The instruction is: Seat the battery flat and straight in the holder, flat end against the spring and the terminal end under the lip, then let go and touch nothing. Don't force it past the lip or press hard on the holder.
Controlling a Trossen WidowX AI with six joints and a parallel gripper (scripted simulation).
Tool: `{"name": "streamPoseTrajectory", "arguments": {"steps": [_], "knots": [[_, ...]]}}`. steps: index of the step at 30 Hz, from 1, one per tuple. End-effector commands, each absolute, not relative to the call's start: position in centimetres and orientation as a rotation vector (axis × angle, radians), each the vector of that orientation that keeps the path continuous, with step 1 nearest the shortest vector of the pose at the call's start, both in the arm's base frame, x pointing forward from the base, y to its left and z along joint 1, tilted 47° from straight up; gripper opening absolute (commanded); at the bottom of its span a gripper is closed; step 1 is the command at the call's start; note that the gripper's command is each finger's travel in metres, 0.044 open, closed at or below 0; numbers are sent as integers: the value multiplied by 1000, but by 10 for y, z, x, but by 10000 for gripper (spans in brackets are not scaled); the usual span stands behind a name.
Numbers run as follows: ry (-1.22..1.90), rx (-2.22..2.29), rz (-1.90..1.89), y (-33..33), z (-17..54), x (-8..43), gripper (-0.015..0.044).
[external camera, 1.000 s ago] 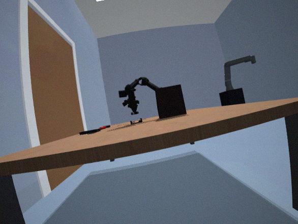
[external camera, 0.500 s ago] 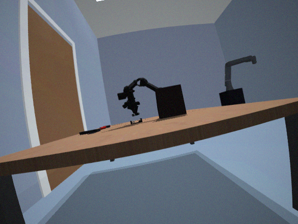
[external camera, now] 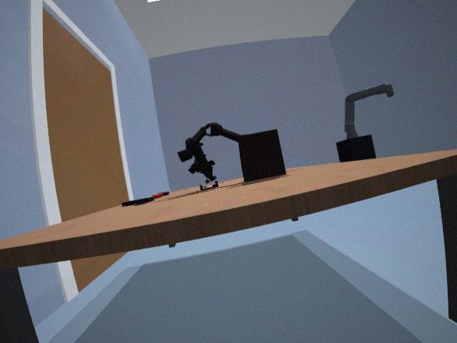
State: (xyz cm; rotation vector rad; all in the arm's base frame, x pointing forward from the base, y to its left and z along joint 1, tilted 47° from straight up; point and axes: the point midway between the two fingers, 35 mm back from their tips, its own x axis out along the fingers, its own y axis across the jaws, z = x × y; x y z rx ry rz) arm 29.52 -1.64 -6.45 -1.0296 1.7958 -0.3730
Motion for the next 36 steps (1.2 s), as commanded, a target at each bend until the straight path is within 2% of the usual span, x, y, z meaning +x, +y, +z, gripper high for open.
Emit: {"name": "streamPoseTrajectory", "arguments": {"steps": [1, 36], "knots": [[1808, -1026, -388, -18, -65, 297, 68], [1976, -1009, -503, -25, -76, 304, 68]]}}
